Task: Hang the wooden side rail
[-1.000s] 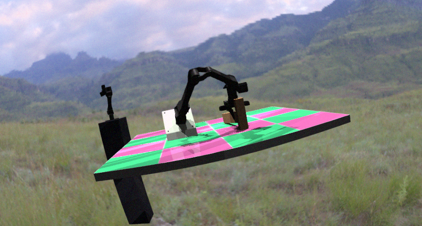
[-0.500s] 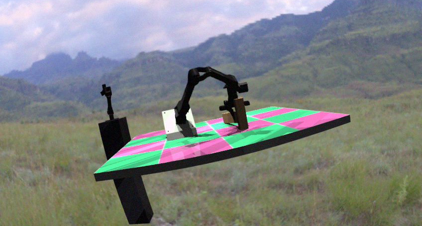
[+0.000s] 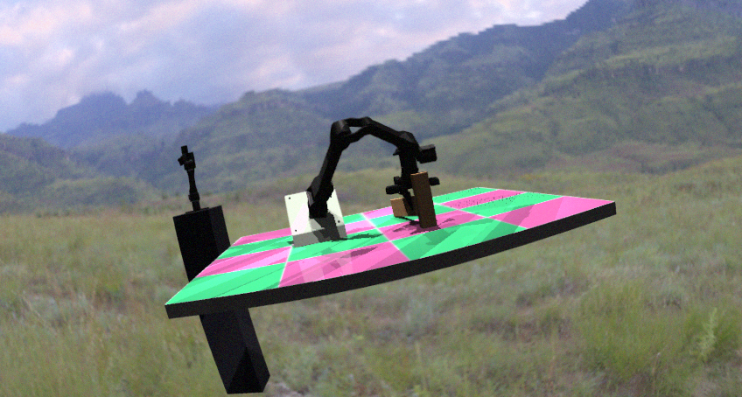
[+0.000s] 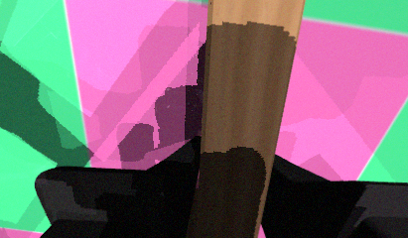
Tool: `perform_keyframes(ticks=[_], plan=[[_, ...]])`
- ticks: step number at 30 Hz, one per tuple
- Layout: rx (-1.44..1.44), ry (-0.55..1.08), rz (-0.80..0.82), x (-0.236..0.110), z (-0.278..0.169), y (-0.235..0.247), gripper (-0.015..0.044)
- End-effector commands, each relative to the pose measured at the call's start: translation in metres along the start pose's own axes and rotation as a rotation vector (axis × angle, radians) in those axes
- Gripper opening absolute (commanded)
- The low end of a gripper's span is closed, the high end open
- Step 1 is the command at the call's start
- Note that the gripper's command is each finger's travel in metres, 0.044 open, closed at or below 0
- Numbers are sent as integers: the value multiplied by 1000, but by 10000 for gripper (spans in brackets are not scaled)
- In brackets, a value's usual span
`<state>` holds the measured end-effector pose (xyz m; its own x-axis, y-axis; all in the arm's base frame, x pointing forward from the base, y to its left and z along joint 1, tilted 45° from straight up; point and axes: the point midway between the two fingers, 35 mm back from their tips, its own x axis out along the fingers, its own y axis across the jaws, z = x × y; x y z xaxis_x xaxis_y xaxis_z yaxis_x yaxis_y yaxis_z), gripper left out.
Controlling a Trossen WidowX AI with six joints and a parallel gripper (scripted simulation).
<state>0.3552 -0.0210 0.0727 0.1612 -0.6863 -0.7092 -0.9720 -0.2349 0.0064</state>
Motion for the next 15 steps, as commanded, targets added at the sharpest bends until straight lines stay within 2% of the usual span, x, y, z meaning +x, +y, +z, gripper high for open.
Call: perform_keyframes(ticks=[1, 15], plan=[[6, 1, -12, -3, -3, 0, 0], [6, 1, -12, -4, -4, 0, 0]])
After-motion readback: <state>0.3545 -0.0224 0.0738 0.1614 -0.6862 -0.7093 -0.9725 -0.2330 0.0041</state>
